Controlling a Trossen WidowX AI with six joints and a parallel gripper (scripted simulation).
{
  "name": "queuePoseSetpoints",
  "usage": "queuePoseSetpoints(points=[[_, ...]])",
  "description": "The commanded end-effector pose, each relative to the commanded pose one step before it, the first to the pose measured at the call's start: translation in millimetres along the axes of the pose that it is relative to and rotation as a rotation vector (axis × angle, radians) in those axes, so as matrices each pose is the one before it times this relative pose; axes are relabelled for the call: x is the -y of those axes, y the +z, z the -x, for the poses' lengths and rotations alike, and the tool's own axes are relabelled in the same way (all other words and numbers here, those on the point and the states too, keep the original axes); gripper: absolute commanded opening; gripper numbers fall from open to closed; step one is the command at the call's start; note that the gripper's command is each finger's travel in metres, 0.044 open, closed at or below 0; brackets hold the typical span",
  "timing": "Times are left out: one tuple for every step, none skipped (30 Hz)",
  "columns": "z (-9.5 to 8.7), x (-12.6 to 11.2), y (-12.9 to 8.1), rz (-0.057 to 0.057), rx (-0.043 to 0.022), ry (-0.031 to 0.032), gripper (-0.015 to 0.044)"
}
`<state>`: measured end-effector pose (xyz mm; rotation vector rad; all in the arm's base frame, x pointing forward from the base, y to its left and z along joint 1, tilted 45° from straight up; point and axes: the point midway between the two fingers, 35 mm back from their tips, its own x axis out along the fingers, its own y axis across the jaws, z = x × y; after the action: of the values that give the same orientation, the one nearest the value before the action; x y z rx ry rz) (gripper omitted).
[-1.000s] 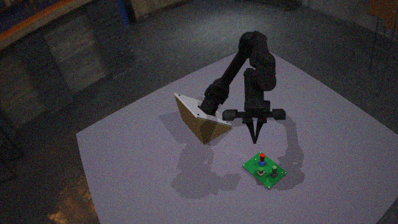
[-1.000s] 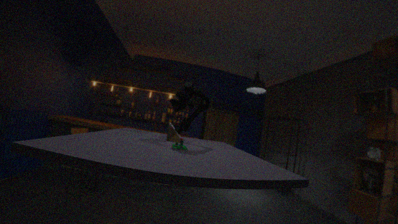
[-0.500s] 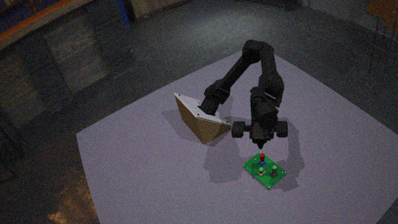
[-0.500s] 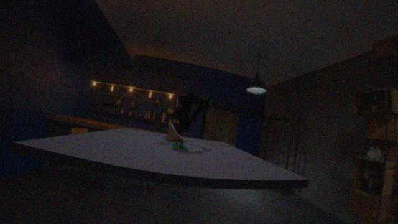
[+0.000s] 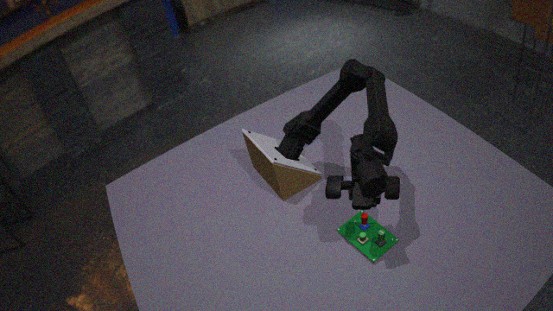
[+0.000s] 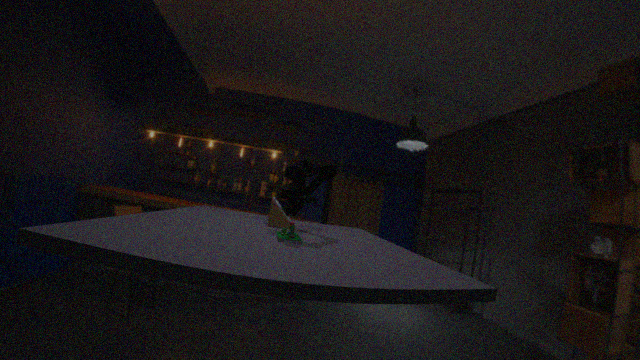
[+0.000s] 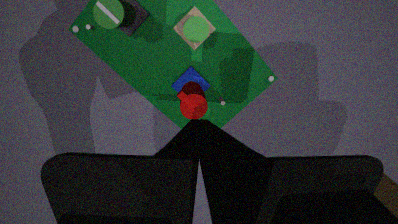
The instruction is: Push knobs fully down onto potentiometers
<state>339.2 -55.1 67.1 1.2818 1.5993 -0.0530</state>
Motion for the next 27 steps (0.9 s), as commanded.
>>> queuePoseSetpoints(points=[[-3.7,-0.32,0.05,-0.0062,-0.00191,0.00668,0.0],[-0.49,-0.01,0.01,0.0,0.00001,0.00001,0.0],[-0.73,-0.01,0.02,0.0,0.00001,0.00001,0.0],[-0.98,-0.02,0.02,0.0,0.00001,0.00002,0.0],[-1.25,-0.02,0.02,0.0,0.0,0.00003,0.0],[-1.5,-0.02,0.02,0.0,0.0,0.00004,0.0],[-1.64,-0.02,0.02,0.0,-0.00001,0.00005,0.0],[-1.67,-0.02,0.01,0.0,-0.00002,0.00005,0.0],[-1.67,-0.01,0.0,0.0,-0.00003,0.00006,0.0],[-1.67,-0.01,-0.01,0.0,-0.00004,0.00007,0.0],[-1.66,-0.01,-0.02,0.0,-0.00005,0.00007,0.0],[-1.66,0.0,-0.03,0.0,-0.00005,0.00008,0.0],[-1.66,0.0,-0.04,0.0,-0.00006,0.00008,0.0],[-1.66,0.01,-0.05,0.0,-0.00007,0.00009,0.0],[-1.37,0.01,-0.05,0.0,-0.00007,0.00008,0.0],[-0.83,0.01,-0.03,0.0,-0.00004,0.00005,0.0],[-0.28,0.0,-0.01,0.0,-0.00001,0.00002,0.0],[0.0,0.0,0.0,0.0,0.0,0.0,0.0],[0.0,0.0,0.0,0.0,0.0,0.0,0.0],[0.19,0.0,0.0,0.0,0.0,-0.00001,0.0],[0.37,0.0,0.0,0.0,0.00001,-0.00001,0.0],[0.51,0.0,0.0,0.0,0.00001,-0.00002,0.0],[0.39,0.0,0.0,0.0,0.00001,-0.00001,0.0],[-0.13,0.0,0.0,0.0,0.0,0.00001,0.0],[-0.17,0.0,0.0,0.0,0.0,0.00001,0.0],[-0.23,0.0,0.0,0.0,0.0,0.00001,0.0],[-0.26,0.0,0.0,0.0,-0.00001,0.00001,0.0]])
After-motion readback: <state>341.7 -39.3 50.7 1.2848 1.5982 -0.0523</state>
